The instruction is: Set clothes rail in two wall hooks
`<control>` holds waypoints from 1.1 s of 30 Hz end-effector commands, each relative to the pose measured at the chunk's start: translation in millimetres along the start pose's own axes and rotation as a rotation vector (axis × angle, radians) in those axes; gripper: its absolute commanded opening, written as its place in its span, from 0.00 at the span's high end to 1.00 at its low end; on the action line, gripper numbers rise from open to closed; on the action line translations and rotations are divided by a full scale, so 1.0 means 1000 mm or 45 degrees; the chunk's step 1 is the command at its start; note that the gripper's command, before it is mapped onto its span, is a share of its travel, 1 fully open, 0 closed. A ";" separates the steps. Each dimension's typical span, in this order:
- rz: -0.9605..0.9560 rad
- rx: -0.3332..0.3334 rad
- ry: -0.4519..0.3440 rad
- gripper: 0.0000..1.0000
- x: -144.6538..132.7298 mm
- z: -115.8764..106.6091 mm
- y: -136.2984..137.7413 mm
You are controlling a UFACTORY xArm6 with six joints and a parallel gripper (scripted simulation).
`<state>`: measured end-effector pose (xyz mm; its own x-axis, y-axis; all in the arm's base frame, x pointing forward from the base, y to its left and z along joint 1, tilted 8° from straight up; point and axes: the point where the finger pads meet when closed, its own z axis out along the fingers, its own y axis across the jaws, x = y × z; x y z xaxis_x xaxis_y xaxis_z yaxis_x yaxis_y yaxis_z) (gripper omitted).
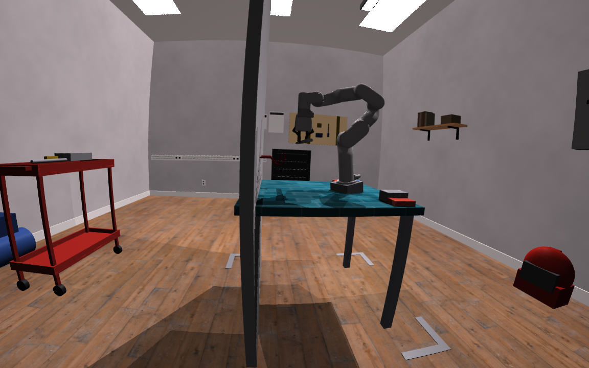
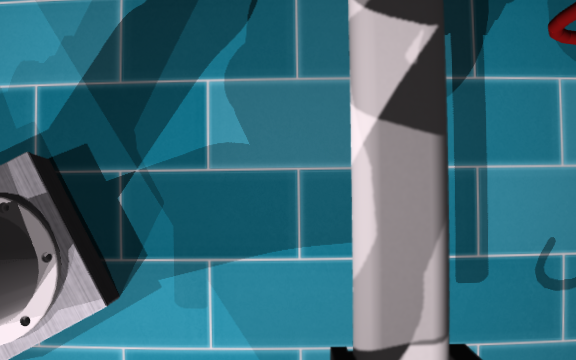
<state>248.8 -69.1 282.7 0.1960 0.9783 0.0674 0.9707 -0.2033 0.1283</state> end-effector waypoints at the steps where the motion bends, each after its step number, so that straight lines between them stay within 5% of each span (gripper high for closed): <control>1: 0.000 -0.005 -0.001 1.00 0.000 -0.001 0.001; 33: -0.001 -0.005 -0.001 1.00 0.000 -0.002 0.051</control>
<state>290.2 -77.8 288.3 0.1955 0.9784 0.0673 0.9707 -0.2028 0.1289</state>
